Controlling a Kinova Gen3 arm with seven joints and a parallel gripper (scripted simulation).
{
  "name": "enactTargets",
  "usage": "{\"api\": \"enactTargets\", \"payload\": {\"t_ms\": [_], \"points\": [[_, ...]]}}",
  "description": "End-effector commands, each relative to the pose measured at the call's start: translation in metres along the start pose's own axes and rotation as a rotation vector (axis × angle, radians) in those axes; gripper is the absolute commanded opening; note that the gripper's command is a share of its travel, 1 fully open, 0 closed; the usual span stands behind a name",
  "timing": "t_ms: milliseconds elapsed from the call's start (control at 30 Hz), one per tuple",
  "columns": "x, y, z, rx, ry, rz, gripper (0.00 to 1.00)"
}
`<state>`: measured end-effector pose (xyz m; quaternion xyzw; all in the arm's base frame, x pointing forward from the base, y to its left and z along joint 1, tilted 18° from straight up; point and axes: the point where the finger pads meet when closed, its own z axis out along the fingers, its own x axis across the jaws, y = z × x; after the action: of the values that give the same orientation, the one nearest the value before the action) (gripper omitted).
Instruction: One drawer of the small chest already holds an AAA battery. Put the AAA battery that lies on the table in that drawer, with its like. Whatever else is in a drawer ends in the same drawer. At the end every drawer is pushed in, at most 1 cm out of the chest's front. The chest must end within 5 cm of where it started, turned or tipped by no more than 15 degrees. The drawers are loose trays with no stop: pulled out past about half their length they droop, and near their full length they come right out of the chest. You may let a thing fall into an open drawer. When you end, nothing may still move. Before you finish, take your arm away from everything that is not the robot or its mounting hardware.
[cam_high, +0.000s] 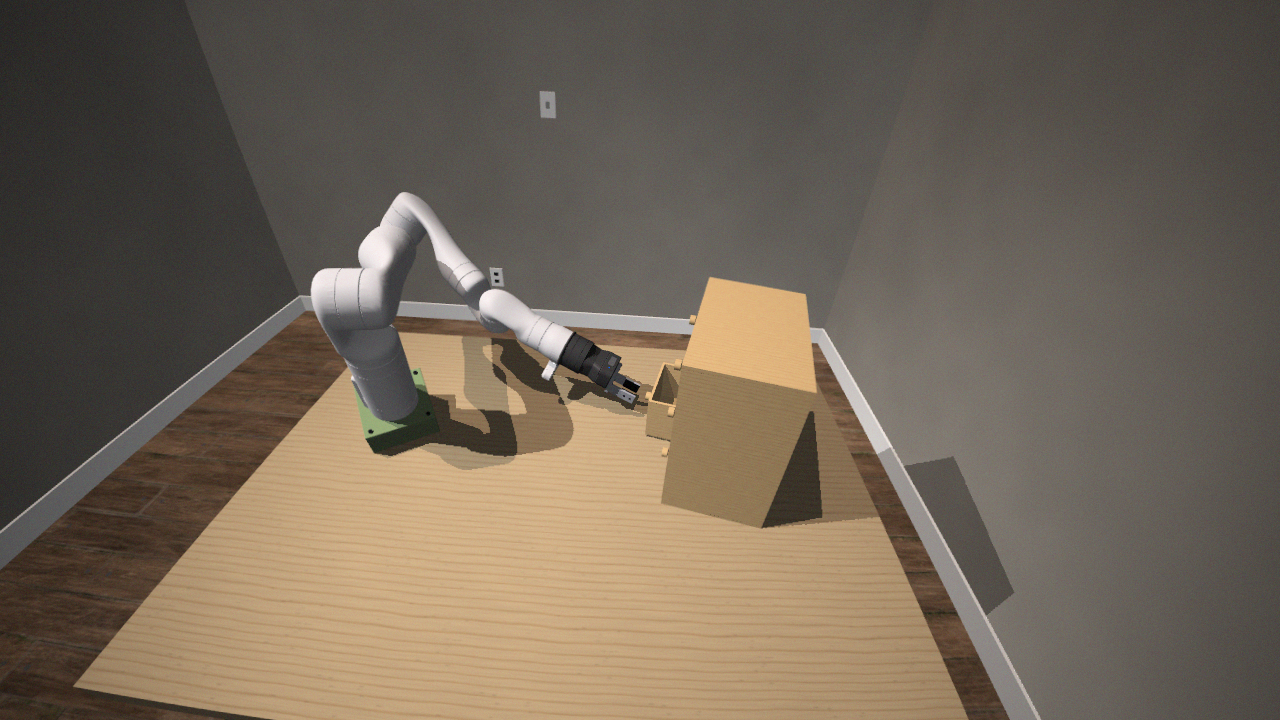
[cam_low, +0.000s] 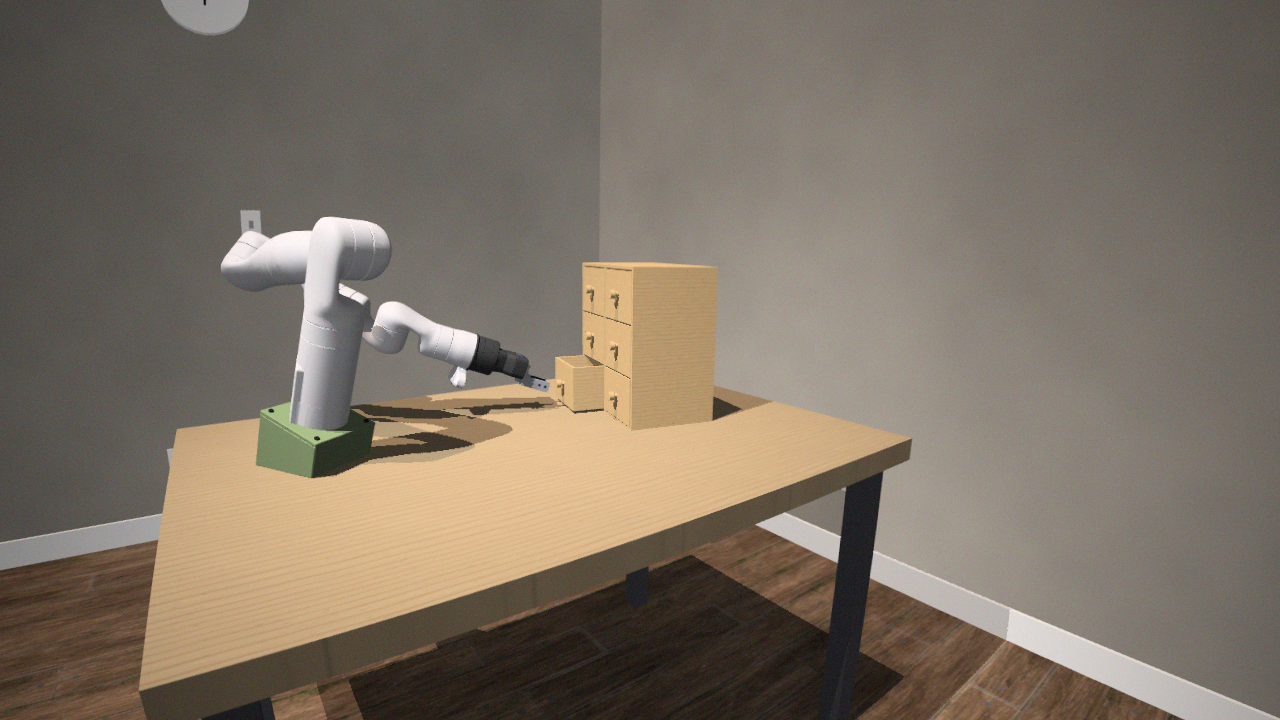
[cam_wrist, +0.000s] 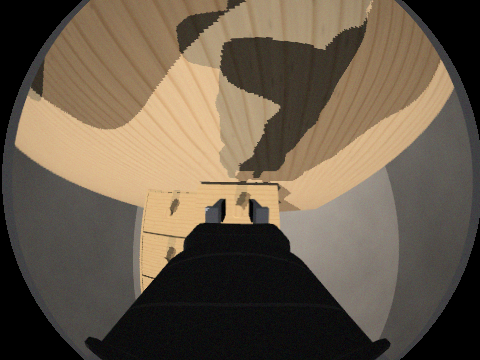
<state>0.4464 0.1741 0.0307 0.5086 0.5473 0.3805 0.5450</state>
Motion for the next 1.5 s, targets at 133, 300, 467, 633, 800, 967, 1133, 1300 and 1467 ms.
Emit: {"api": "enactTargets", "payload": {"t_ms": [133, 300, 467, 633, 800, 967, 1133, 1300, 1467], "points": [[0.0, 0.001, 0.0, -0.001, 0.0, 0.001, 0.67], [0.0, 0.001, 0.0, -0.001, 0.0, 0.001, 0.67], [0.0, 0.001, 0.0, -0.001, 0.0, 0.001, 0.67], [0.0, 0.001, 0.001, -0.001, 0.0, 0.001, 0.67], [0.0, 0.002, 0.003, -0.001, 0.0, 0.001, 0.67], [0.0, 0.002, 0.005, -0.001, 0.0, 0.001, 0.67], [0.0, 0.004, 0.008, -0.001, 0.0, 0.001, 0.67], [0.0, 0.005, 0.013, -0.001, 0.0, 0.001, 0.67], [0.0, 0.007, 0.018, -0.001, 0.0, 0.001, 0.67]]}}
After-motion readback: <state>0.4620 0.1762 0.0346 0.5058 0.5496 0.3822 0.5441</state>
